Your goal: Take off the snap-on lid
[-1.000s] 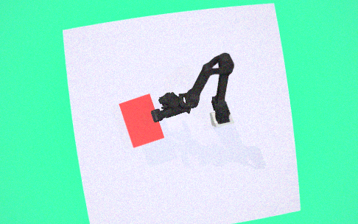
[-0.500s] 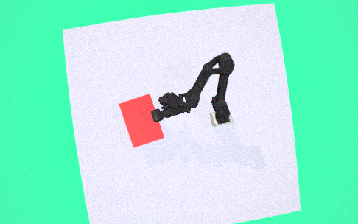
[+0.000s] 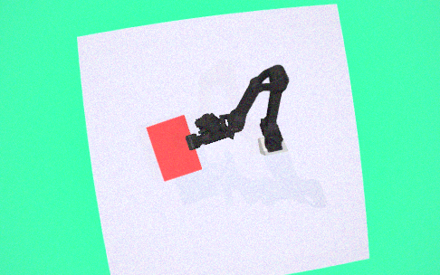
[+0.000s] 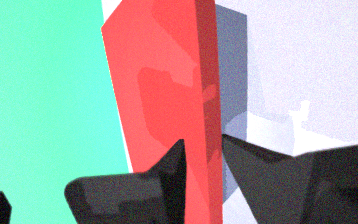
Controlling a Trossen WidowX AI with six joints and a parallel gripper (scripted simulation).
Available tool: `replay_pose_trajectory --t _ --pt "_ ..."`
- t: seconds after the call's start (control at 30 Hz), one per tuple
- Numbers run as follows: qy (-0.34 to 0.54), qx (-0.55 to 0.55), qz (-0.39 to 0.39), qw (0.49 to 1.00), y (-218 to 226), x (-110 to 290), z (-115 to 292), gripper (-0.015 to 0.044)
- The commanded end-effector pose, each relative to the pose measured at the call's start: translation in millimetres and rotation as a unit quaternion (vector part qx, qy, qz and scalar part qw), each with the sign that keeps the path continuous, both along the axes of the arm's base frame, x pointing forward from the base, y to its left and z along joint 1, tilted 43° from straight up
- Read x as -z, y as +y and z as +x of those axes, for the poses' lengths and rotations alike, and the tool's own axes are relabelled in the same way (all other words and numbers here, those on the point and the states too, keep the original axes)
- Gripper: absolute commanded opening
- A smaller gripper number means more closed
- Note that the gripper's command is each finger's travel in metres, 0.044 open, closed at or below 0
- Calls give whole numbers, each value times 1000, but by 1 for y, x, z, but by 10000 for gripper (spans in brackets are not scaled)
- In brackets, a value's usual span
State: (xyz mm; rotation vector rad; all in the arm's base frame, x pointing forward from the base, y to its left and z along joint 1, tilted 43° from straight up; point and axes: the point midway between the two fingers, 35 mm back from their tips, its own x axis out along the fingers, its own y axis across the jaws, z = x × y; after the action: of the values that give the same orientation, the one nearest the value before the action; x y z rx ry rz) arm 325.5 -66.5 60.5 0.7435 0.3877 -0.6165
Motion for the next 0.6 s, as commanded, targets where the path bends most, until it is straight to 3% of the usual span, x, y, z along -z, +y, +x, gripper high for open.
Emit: replay_pose_trajectory --t 0.0,0.57 --pt "-2 0 1 1000 2 -2 0 0" --pt "-2 0 1 1000 5 -4 0 0"
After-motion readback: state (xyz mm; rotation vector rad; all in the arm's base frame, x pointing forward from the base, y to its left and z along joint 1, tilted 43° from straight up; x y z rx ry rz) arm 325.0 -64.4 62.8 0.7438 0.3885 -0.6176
